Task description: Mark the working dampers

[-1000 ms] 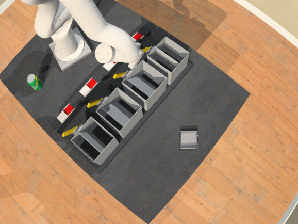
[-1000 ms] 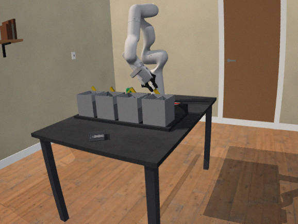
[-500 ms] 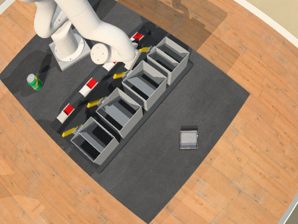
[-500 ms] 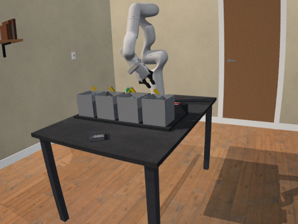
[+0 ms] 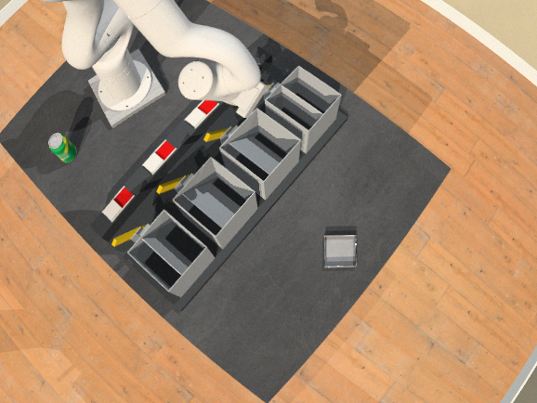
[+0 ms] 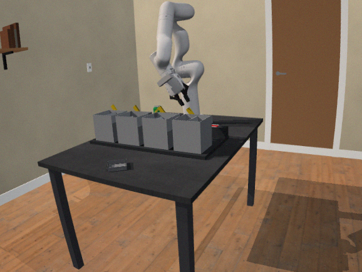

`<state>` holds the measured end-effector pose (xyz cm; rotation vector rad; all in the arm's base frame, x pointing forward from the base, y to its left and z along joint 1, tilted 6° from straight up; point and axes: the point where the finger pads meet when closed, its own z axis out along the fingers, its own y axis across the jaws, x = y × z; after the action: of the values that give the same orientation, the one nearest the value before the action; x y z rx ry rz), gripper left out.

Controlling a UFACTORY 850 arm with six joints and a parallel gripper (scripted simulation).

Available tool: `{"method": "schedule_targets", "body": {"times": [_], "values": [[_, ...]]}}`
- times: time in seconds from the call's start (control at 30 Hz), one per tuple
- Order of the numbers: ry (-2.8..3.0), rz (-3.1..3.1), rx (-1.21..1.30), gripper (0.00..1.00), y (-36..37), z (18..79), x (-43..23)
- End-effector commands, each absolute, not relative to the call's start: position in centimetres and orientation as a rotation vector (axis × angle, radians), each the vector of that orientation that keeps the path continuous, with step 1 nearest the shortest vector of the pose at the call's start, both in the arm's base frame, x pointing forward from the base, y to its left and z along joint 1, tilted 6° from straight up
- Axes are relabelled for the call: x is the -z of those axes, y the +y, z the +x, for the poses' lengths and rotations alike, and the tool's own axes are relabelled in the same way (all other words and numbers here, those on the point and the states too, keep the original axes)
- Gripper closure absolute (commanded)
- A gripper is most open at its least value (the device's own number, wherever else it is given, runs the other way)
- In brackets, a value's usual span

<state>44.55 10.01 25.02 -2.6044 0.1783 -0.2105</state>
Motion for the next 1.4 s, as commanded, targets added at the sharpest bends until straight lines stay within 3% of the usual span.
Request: {"method": "schedule_targets", "body": {"times": [0.0,0.83,1.37], "values": [[0.199,-2.738,0.187,0.61,11.6,46.8,-26.1],[0.261,-3.144,0.161,0.61,17.4,54.6,-30.5],[0.267,-3.166,0.163,0.61,17.7,55.0,-30.7]]}}
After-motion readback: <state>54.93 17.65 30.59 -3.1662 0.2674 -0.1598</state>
